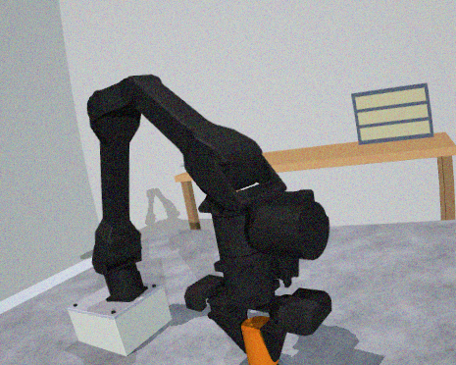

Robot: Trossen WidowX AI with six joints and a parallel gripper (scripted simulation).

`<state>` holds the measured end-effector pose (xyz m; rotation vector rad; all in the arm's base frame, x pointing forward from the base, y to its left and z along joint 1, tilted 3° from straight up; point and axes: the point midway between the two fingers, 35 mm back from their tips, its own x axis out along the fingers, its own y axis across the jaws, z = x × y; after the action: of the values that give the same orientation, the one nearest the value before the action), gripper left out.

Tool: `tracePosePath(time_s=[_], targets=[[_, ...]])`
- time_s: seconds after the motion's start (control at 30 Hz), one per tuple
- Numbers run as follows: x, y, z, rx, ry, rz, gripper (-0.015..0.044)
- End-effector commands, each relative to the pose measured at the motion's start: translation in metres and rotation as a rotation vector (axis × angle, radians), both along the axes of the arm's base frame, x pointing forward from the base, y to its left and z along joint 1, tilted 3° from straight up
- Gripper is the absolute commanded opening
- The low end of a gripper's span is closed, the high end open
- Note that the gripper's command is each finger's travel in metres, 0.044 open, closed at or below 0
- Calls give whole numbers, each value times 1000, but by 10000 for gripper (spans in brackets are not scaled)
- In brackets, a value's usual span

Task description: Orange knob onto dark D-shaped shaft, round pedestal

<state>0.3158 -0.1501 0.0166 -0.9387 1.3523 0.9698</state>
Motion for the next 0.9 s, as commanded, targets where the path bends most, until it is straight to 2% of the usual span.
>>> tracePosePath(time_s=[0.0,0.47,0.7,0.87], targets=[[0,-1,0,-4,-2,4,0],[-4,2,5,-3,-2,4,0],[-2,1,4,-1,-5,203,0],[-1,1,1,-1,-5,214,0]])
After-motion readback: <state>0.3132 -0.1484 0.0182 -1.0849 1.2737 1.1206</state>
